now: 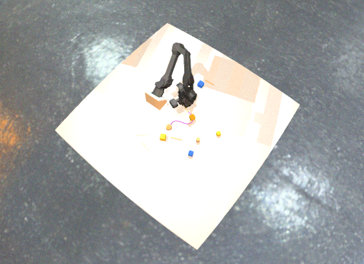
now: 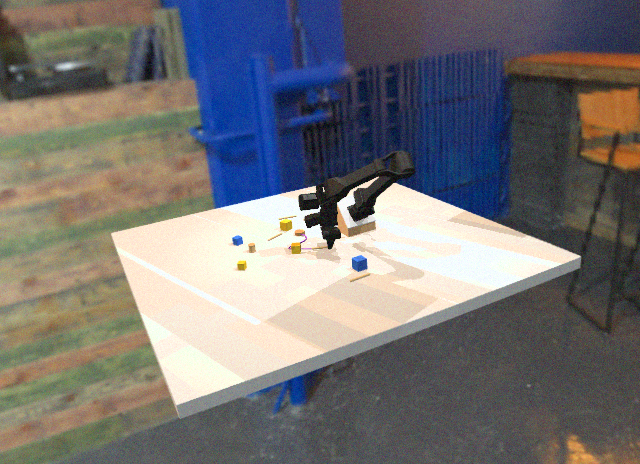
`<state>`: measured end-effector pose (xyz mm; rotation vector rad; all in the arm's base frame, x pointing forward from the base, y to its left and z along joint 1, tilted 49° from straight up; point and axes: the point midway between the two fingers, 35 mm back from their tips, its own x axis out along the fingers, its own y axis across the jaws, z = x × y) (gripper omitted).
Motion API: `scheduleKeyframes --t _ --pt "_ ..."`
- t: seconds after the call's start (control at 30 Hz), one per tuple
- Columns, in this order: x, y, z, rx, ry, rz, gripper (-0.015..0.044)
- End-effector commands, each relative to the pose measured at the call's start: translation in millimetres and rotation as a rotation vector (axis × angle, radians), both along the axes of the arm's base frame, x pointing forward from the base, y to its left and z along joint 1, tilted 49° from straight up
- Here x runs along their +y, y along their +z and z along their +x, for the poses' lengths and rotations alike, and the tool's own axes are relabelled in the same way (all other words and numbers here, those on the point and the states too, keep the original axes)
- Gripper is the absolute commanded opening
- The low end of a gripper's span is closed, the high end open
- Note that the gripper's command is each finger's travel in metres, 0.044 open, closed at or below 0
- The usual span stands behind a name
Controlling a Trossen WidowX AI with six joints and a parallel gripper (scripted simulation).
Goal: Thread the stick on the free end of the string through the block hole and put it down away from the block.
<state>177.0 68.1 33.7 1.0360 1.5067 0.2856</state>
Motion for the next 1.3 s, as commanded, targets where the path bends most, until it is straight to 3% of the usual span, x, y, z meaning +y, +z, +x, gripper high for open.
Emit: scheduleKeyframes --t 0.0,0.87,1.13,1.27 --pt "2 -1 -3 0.008 0.001 0.009 0.0" --pt "2 -1 -3 0.008 0.001 0.009 0.0" --pt "-6 4 1 0.001 -0.002 -0.006 0.021" --pt "-42 30 0 0.006 -0.005 -0.021 0.021"
